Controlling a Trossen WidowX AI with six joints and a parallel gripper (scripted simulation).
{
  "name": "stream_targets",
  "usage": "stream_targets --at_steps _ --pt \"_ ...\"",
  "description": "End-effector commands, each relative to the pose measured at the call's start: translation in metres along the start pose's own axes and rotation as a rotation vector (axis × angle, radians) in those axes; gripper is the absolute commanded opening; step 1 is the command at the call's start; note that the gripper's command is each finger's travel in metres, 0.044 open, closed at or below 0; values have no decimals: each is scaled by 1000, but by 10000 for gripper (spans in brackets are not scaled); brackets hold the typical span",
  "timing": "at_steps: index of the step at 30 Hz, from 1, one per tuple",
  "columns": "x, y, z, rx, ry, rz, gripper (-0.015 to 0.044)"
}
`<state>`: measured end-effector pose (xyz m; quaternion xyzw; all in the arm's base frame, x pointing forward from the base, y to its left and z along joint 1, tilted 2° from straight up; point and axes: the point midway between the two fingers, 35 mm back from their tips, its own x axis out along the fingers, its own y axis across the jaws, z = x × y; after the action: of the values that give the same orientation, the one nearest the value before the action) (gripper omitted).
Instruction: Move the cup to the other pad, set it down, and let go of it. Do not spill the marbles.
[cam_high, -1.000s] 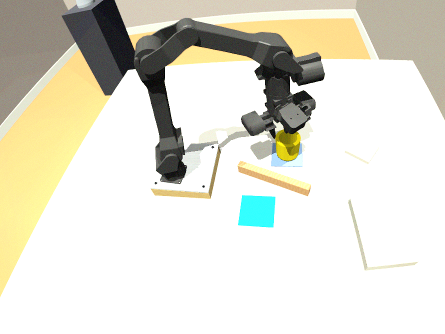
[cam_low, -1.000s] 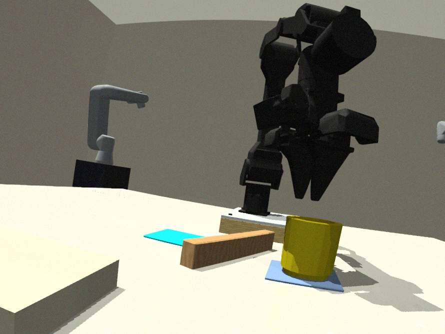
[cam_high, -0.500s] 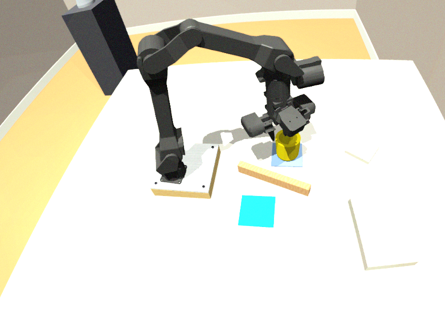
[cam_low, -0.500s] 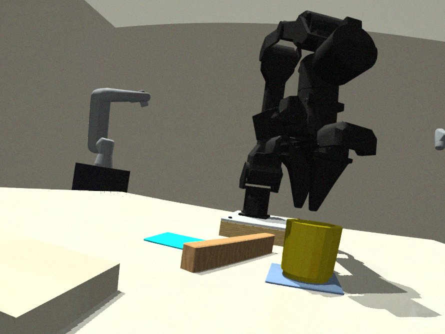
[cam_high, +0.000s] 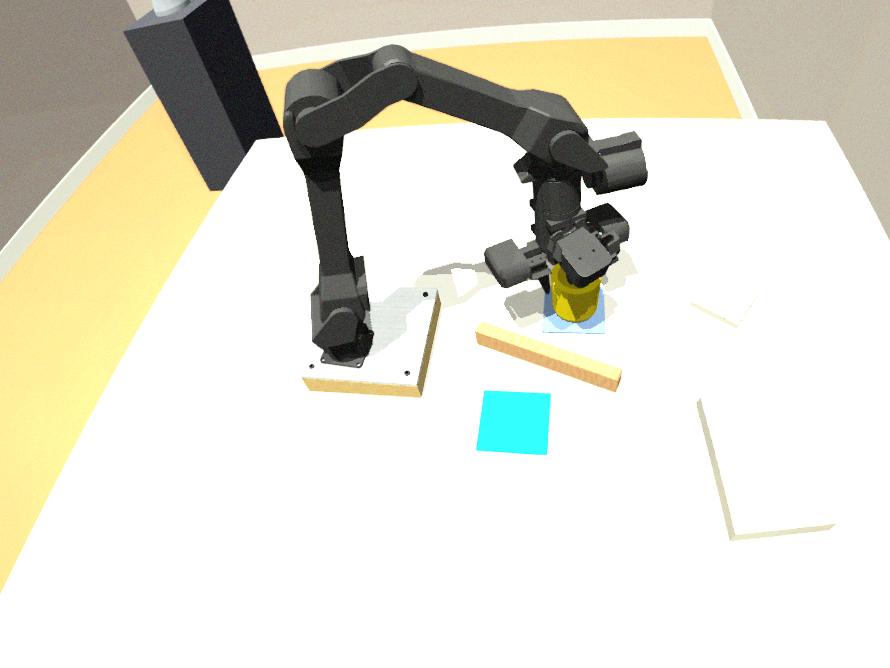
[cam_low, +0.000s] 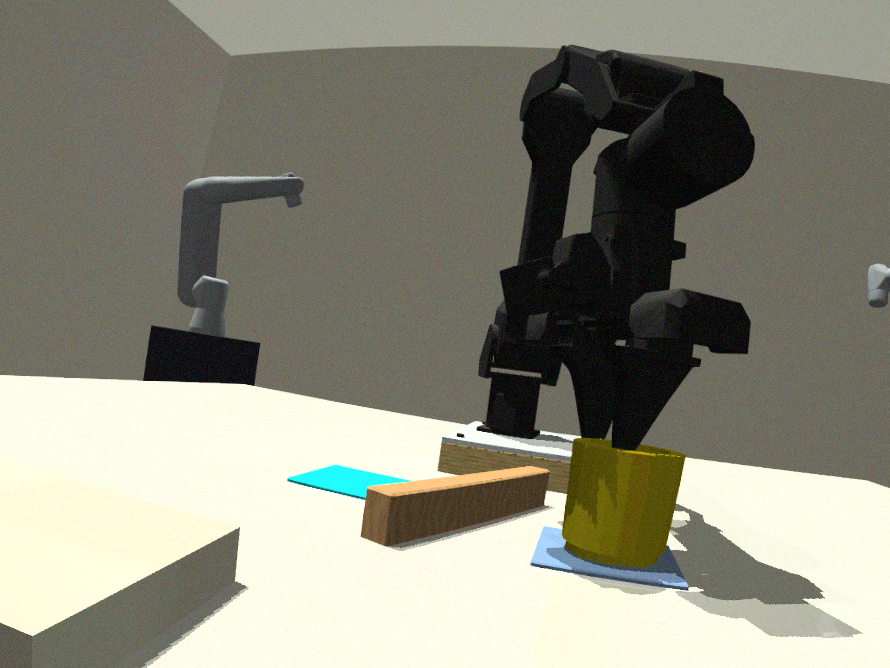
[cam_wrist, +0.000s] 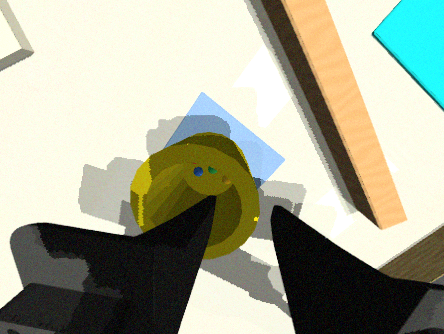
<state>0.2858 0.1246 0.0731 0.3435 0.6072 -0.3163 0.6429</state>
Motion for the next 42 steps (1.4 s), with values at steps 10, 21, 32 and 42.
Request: stream_targets --at_steps 10,21,32,42 --pt "22 -2 1 2 -4 -2 167" --pt "27 -3 0 2 0 -3 147" --pt "27 -3 0 2 0 -3 73" --pt "27 -3 0 2 0 -3 0"
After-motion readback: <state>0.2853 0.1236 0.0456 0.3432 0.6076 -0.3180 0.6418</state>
